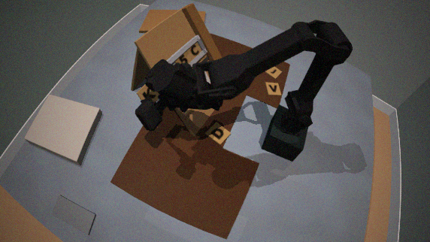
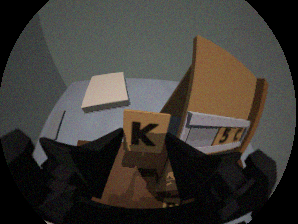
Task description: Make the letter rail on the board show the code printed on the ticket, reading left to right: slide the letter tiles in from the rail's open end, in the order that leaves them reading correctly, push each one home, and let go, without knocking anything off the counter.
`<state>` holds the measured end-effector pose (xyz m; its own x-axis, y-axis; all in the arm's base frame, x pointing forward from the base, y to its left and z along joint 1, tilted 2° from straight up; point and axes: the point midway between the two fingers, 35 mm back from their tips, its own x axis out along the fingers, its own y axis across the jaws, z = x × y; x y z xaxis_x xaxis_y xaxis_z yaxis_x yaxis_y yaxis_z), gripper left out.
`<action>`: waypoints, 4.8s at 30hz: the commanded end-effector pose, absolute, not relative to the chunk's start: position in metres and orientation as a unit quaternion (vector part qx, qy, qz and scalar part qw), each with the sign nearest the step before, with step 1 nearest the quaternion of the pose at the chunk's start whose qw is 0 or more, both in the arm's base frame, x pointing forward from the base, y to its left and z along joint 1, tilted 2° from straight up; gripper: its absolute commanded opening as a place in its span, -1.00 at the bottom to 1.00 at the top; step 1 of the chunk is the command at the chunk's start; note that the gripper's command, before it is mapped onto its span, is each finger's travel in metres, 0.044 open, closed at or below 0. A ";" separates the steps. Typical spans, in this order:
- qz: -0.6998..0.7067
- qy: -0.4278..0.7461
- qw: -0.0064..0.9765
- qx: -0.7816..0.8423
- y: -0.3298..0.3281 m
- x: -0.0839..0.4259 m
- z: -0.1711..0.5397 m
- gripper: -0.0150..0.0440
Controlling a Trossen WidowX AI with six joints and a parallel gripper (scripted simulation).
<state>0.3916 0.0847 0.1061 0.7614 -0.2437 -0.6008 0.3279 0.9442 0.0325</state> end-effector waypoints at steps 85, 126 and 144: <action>-0.152 0.312 0.936 0.063 0.043 0.377 0.104 -0.49; -0.152 0.312 0.936 0.062 0.023 0.371 0.104 -0.49; -0.152 0.312 0.936 0.062 0.016 0.369 0.105 -0.49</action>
